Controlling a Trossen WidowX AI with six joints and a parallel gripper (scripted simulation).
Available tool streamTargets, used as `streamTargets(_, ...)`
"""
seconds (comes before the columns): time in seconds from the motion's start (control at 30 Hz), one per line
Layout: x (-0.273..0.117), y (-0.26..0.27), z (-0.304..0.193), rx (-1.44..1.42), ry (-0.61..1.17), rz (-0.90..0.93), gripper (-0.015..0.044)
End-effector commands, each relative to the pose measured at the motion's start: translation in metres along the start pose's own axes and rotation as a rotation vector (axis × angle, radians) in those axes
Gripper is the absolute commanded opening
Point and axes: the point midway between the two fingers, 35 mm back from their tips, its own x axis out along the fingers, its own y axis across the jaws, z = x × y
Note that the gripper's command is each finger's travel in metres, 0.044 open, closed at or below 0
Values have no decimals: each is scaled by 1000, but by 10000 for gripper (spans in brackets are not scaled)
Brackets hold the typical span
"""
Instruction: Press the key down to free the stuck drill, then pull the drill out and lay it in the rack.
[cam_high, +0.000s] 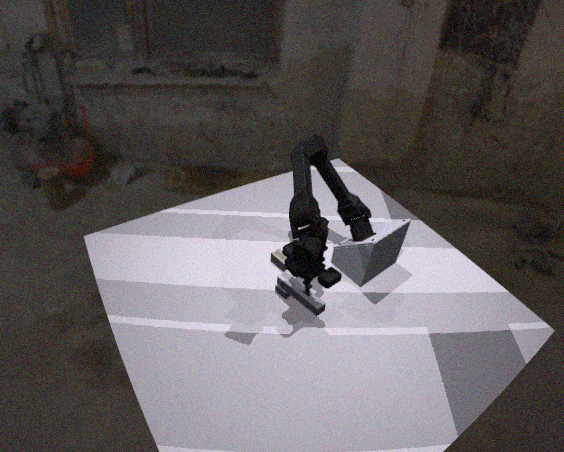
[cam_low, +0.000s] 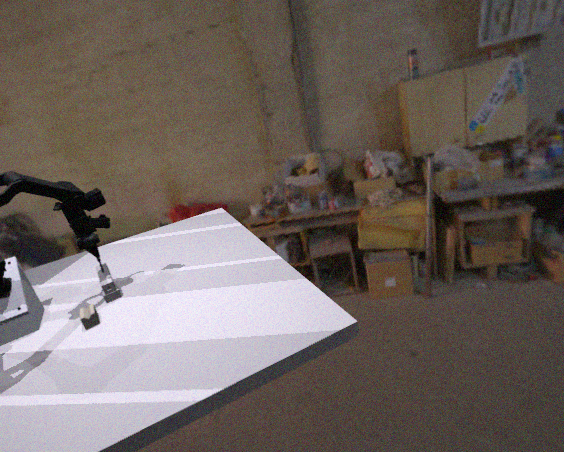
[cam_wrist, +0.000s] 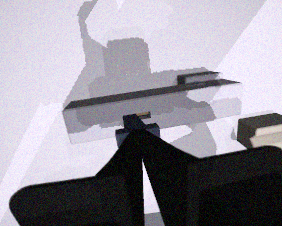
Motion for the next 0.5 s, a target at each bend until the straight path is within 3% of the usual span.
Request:
streamTargets(0.0,23,-3,-8,2,49,-17,0)
streamTargets(0.23,28,-3,-8,2,49,-17,0)
streamTargets(0.37,7,-1,-2,2,48,-14,105)
streamTargets(0.47,-29,2,4,2,48,-12,184)
